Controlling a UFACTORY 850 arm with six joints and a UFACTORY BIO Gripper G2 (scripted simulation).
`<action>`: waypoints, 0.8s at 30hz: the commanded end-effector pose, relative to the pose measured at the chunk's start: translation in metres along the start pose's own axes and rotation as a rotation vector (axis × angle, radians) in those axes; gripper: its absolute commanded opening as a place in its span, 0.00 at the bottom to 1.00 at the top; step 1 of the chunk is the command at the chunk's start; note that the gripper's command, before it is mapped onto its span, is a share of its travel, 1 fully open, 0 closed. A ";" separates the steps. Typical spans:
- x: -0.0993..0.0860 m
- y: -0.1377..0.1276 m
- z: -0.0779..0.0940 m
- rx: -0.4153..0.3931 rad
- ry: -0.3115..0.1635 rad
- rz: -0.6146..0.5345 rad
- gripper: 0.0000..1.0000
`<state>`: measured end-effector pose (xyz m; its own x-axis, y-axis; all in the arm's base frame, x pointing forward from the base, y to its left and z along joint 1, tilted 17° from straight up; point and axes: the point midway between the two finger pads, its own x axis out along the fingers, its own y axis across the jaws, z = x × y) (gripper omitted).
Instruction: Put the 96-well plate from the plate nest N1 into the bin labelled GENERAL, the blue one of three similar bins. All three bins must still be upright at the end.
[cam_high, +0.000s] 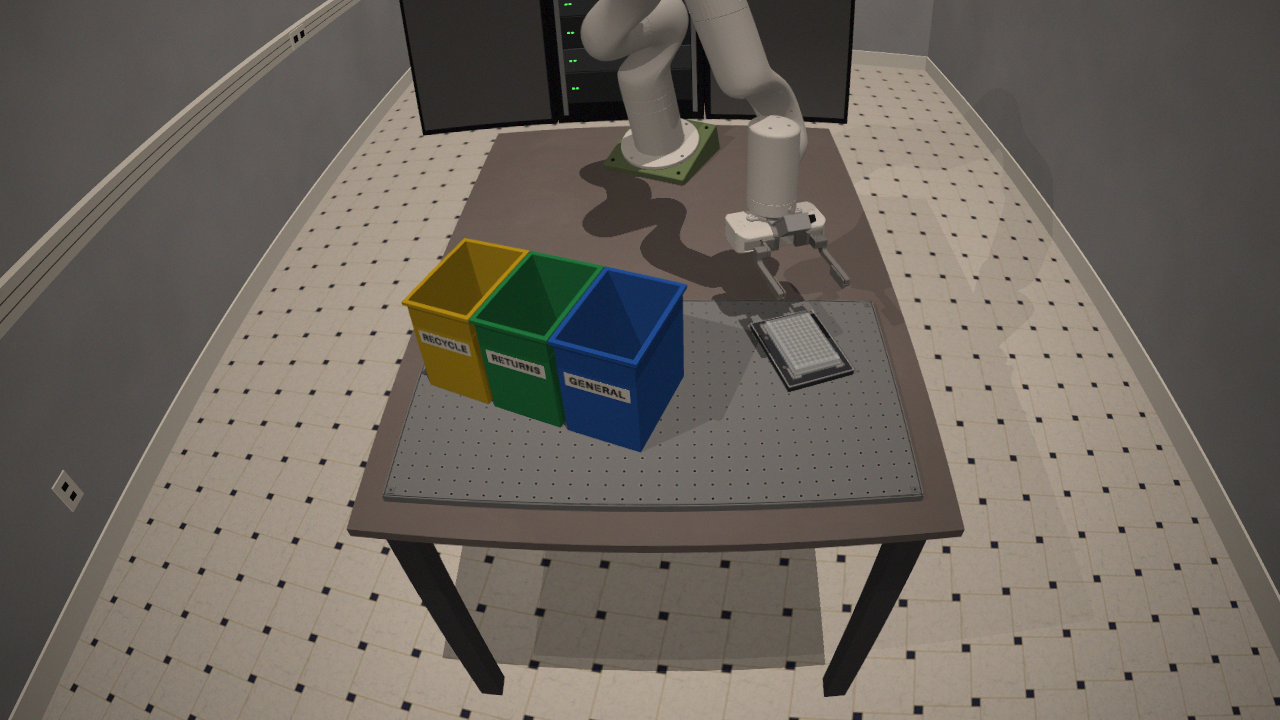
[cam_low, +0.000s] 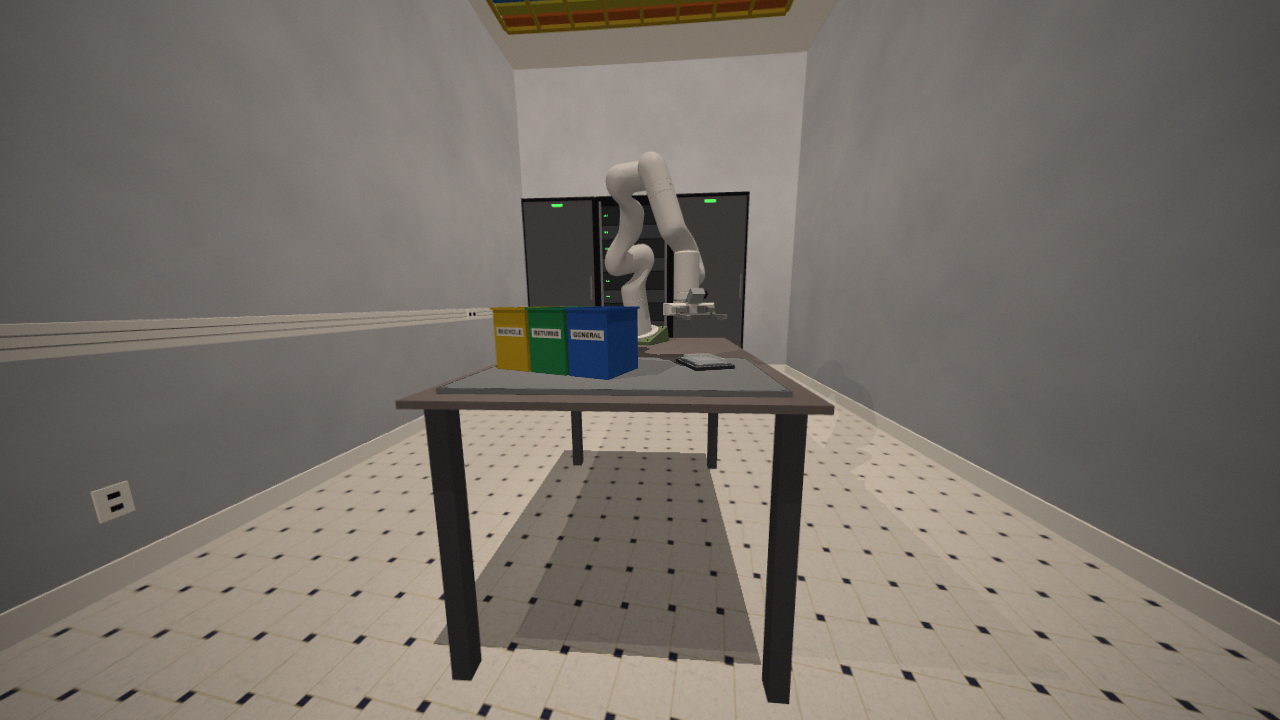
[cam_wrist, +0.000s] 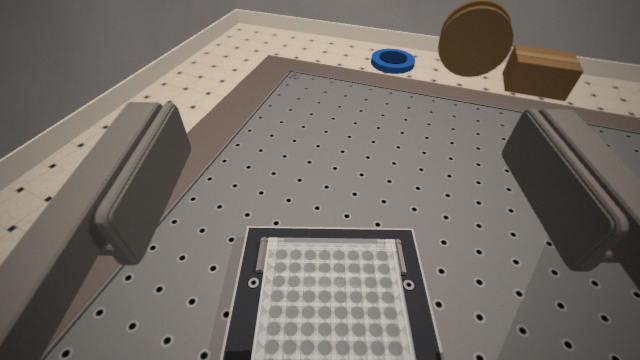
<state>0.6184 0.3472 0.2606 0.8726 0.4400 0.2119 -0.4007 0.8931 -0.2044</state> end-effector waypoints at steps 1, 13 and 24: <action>0.001 0.000 -0.008 0.000 -0.003 0.000 0.37; 0.001 0.000 -0.024 0.000 -0.003 0.000 0.37; 0.001 0.000 -0.039 0.000 -0.003 0.000 0.37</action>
<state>0.6282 0.3439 0.2274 0.8727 0.4400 0.2118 -0.4007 0.8931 -0.2043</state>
